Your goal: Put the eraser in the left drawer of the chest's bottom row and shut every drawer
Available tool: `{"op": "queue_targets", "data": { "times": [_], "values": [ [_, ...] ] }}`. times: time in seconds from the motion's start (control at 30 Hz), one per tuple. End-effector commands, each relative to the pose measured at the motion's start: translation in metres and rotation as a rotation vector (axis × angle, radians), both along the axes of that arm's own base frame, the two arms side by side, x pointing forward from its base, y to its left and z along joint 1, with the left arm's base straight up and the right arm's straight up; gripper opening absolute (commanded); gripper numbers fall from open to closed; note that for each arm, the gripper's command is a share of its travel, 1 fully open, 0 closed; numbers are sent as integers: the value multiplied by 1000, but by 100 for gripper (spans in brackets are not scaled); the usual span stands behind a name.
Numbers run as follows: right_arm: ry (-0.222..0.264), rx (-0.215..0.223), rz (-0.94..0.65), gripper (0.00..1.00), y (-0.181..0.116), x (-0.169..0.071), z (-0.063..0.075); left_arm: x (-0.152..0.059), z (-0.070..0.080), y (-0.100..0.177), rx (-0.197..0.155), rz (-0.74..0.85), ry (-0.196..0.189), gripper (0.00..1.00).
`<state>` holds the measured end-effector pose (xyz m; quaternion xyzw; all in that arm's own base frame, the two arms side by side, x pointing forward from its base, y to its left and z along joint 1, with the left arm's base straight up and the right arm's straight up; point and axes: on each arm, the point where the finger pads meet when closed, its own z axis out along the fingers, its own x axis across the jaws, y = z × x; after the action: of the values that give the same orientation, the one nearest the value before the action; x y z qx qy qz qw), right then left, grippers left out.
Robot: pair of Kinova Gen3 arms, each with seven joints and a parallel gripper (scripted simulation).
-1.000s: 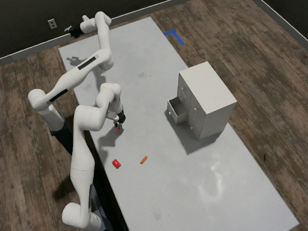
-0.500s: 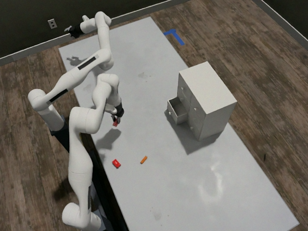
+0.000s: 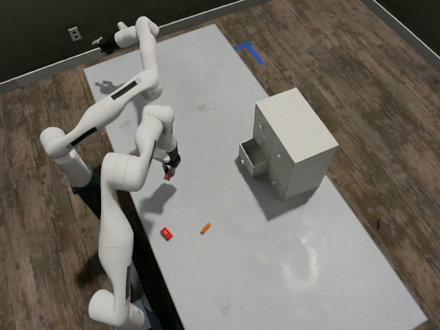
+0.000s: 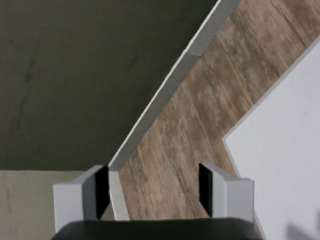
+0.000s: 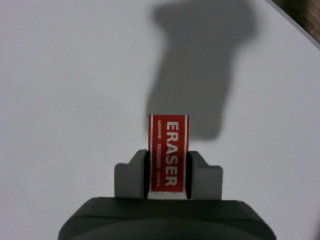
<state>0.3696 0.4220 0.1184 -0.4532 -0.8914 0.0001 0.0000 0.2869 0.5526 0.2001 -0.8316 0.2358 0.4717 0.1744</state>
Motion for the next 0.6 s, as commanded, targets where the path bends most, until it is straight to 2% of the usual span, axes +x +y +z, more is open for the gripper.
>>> {"op": "queue_targets", "data": {
  "times": [0.0, 0.37, 0.43, 0.57],
  "values": [
    [-2, 2, -47, 45, -6, 14, 1, 0, 1, 0, 2, 0, -1, 100],
    [-2, 2, -329, 45, -45, 95, 1, 0, 1, 0, 2, 0, -1, 100],
    [-2, 2, -329, 45, -45, 95, 1, 0, 1, 0, 2, 0, -1, 100],
    [-2, 2, -432, 45, -59, 125, 1, 0, 1, 0, 2, 0, -1, 100]
  ]
}}
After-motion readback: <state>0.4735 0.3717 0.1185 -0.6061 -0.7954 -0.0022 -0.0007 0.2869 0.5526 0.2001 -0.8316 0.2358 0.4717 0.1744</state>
